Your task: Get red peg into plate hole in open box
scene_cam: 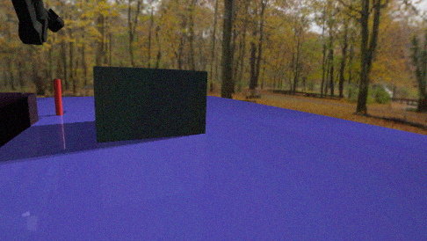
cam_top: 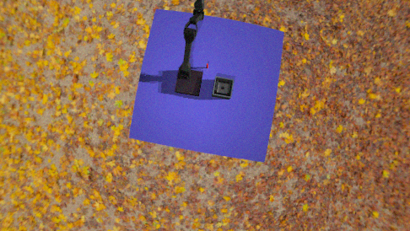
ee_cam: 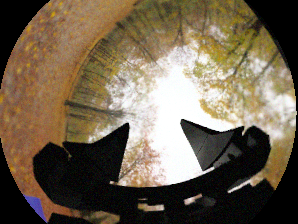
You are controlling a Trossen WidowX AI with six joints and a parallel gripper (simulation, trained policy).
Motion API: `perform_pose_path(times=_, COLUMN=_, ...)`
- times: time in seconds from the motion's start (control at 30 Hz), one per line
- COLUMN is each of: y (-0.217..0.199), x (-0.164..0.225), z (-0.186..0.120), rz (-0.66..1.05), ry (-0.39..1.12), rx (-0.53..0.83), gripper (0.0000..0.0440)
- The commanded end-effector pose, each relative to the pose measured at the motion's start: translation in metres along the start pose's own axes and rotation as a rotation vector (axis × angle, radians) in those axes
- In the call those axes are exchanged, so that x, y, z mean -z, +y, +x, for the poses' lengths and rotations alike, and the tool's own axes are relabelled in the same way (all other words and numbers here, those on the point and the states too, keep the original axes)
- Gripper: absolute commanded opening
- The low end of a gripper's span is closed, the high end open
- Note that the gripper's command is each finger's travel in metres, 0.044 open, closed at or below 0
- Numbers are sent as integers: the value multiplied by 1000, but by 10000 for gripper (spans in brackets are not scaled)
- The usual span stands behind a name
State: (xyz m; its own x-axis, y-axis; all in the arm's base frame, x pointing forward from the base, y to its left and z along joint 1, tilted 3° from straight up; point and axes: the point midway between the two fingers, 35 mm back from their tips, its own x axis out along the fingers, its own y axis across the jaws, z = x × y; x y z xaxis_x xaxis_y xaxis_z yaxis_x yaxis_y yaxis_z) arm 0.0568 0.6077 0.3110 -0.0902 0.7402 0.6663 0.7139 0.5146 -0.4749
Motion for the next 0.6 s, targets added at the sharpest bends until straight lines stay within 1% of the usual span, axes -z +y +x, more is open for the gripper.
perform_pose_path(times=0.0, y=0, x=6, z=3, rz=23, ry=5, rx=-3, gripper=416)
perform_pose_path(times=0.07, y=2, x=18, z=7, rz=83, ry=13, rx=-19, gripper=440)
perform_pose_path(times=0.3, y=15, x=71, z=18, rz=313, ry=47, rx=-89, gripper=440)
perform_pose_path(times=0.57, y=13, x=153, z=32, rz=574, ry=120, rx=-149, gripper=440)
